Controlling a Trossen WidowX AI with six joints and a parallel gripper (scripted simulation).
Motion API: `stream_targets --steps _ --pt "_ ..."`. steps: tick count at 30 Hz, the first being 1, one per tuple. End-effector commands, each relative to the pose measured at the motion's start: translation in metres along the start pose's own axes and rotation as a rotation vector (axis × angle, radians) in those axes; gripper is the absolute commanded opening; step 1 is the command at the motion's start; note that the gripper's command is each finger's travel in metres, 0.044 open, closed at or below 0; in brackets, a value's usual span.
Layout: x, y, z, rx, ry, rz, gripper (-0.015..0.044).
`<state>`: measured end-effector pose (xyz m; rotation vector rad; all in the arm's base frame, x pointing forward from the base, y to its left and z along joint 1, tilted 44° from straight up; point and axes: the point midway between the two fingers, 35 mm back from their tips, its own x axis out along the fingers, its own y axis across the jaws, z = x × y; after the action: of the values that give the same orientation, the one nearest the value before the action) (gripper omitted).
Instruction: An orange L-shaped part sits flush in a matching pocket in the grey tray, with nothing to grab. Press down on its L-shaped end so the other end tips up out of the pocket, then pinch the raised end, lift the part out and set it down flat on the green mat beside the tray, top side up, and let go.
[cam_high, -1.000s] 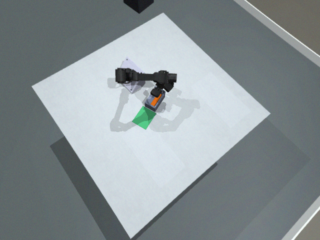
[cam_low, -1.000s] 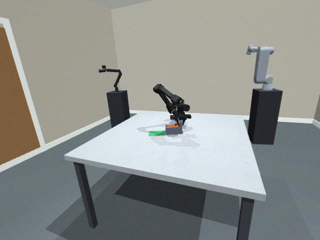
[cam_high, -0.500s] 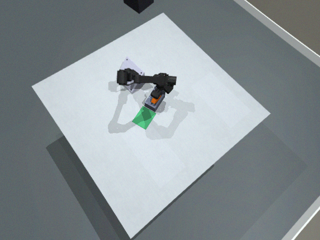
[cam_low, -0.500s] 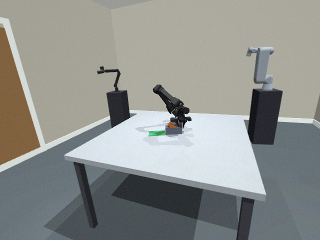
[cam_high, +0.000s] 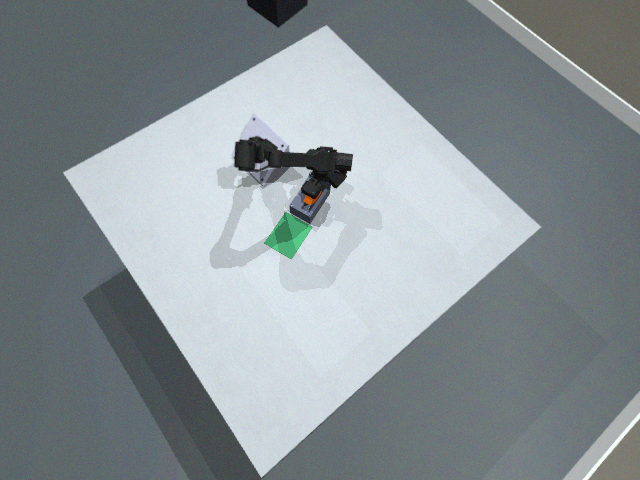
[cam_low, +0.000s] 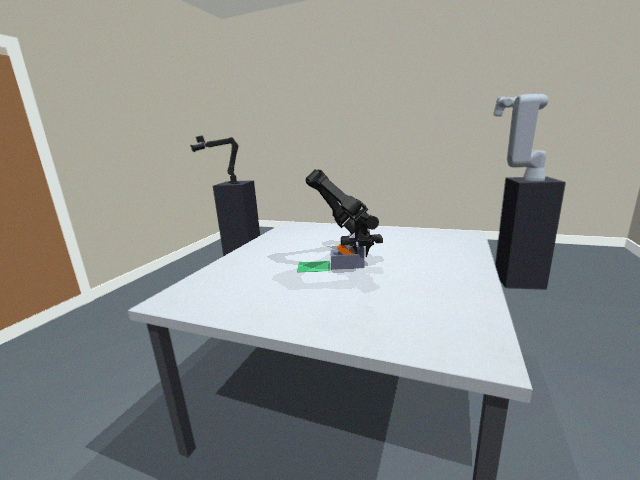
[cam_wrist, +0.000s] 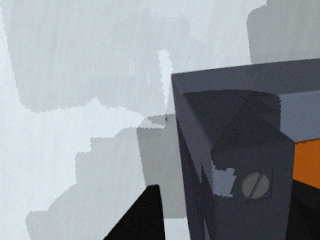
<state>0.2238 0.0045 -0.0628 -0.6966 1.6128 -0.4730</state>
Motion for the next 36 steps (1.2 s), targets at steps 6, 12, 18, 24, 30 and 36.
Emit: stream_targets --steps 6,12,18,24,30,36 --pt "0.000 0.000 0.000 0.000 0.000 0.000 0.0180" --pt "-0.003 0.002 0.000 -0.001 0.001 -0.001 0.0180" --pt "-0.012 0.010 -0.001 -0.002 0.004 -0.008 0.0180" --pt "-0.049 0.008 0.004 -0.003 0.002 -0.004 0.0180" --pt "-0.109 0.000 0.000 -0.003 0.004 -0.005 0.0180" --pt "-0.105 0.001 0.002 -0.004 -0.009 -0.004 0.0180"
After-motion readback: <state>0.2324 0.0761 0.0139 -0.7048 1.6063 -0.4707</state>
